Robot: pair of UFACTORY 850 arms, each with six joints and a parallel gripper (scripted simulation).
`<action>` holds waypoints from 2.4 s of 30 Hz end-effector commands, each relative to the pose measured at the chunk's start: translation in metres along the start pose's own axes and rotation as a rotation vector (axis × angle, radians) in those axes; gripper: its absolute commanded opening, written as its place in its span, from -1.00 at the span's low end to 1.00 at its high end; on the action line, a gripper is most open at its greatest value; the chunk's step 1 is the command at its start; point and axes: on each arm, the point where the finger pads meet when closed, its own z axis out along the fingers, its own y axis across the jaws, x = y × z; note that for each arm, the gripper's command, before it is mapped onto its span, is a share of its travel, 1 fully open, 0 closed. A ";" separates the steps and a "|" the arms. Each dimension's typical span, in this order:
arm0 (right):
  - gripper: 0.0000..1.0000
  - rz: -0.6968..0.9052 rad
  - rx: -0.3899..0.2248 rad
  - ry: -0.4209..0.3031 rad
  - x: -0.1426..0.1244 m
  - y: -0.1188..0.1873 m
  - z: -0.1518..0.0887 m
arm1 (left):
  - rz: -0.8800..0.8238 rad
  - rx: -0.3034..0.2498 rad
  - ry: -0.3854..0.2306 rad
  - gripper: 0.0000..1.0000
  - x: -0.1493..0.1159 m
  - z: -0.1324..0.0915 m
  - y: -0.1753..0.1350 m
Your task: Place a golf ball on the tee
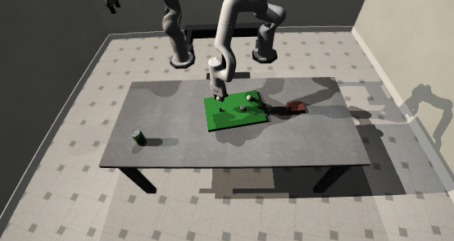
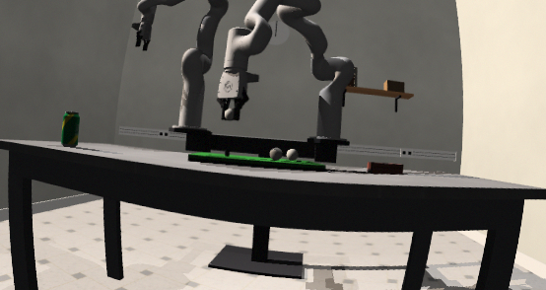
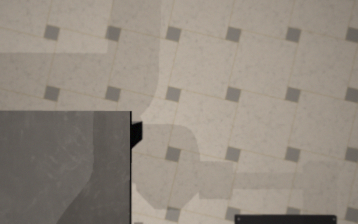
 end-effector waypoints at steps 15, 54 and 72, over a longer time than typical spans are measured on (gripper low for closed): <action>1.00 0.000 0.000 0.002 0.000 0.000 -0.001 | 0.000 0.000 -0.001 -1.00 0.000 0.082 0.000; 1.00 0.000 0.000 0.002 0.000 0.000 -0.001 | 0.000 0.000 -0.001 1.00 -0.001 0.097 -0.001; 1.00 0.000 0.000 0.002 0.000 0.000 -0.001 | 0.000 0.000 -0.001 1.00 0.000 -0.002 -0.001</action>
